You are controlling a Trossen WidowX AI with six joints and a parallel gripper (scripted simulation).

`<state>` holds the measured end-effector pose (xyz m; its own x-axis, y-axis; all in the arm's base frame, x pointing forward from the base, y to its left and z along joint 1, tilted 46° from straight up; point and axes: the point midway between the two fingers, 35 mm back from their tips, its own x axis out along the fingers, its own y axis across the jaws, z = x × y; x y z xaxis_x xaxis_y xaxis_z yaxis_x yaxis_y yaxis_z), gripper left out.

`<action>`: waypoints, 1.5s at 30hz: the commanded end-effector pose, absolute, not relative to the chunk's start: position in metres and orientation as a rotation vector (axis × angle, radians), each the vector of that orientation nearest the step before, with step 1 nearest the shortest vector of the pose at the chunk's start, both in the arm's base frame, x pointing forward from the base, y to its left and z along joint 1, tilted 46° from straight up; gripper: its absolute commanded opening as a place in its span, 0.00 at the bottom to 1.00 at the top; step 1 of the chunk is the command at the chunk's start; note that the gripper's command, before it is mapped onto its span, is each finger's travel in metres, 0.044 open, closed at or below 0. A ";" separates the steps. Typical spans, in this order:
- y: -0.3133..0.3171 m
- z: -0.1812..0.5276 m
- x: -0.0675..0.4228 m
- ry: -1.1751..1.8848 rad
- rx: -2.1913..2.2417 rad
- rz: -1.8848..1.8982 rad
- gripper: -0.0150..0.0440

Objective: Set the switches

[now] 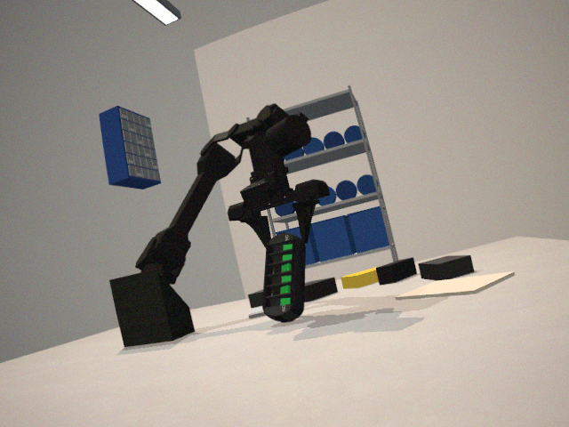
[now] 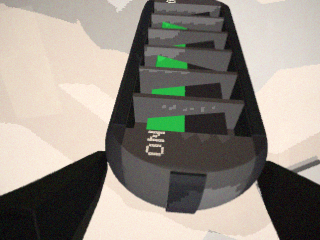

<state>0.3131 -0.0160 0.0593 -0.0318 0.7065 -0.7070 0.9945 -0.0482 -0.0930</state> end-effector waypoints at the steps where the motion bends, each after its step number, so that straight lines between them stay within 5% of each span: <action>1: -0.011 0.060 0.312 1.787 1.802 -0.848 0.83; 45: 0.021 0.072 0.315 1.789 1.803 -0.847 0.83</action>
